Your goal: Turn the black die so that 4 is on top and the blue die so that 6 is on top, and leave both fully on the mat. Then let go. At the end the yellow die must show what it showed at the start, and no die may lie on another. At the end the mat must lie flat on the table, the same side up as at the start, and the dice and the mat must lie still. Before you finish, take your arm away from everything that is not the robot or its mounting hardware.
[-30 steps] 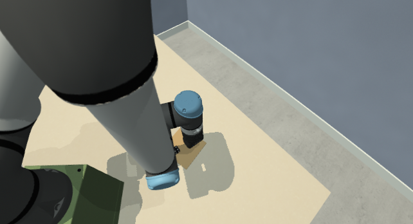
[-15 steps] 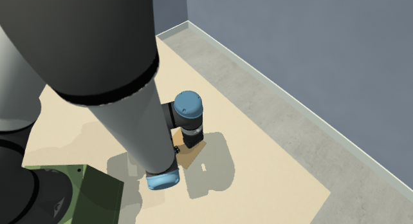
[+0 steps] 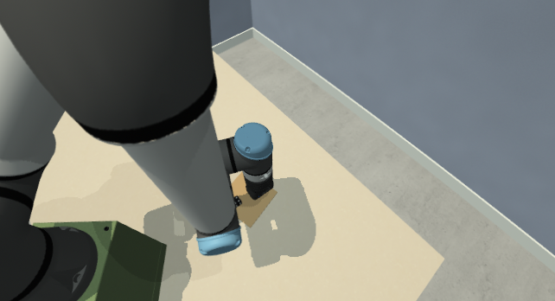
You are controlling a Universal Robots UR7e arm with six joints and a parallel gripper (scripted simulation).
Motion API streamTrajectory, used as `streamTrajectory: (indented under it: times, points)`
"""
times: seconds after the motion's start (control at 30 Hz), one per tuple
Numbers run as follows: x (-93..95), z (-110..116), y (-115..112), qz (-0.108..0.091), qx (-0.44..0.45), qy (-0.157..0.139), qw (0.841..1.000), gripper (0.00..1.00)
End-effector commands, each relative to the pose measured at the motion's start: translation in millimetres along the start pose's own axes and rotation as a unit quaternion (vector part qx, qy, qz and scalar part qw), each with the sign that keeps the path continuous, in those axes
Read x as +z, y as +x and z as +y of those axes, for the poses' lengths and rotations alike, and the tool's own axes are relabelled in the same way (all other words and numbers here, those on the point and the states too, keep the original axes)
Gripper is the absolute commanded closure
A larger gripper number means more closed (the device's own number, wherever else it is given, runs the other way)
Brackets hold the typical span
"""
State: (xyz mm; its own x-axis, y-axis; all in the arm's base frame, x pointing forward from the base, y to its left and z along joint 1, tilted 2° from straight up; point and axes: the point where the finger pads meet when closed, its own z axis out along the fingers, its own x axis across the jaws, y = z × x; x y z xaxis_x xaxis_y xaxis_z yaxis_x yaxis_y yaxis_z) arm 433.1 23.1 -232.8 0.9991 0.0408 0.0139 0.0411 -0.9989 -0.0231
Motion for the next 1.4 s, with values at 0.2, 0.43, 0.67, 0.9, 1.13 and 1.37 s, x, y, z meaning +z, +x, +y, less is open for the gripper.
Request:
streamTrajectory:
  times: [0.2,0.43,0.67,0.9,1.13,1.37]
  points:
    - [-0.4,0.2,0.5,0.001,0.000,0.000,1.000,0.51]
    - [-0.4,0.2,0.5,0.001,0.000,0.000,1.000,0.51]
    - [-0.4,0.2,0.5,0.001,0.000,0.000,1.000,0.51]
    - [-0.4,0.2,0.5,0.001,0.000,0.000,1.000,0.51]
    - [-0.4,0.2,0.5,0.001,0.000,0.000,1.000,0.39]
    - [-0.4,0.2,0.5,0.001,0.000,0.000,1.000,0.27]
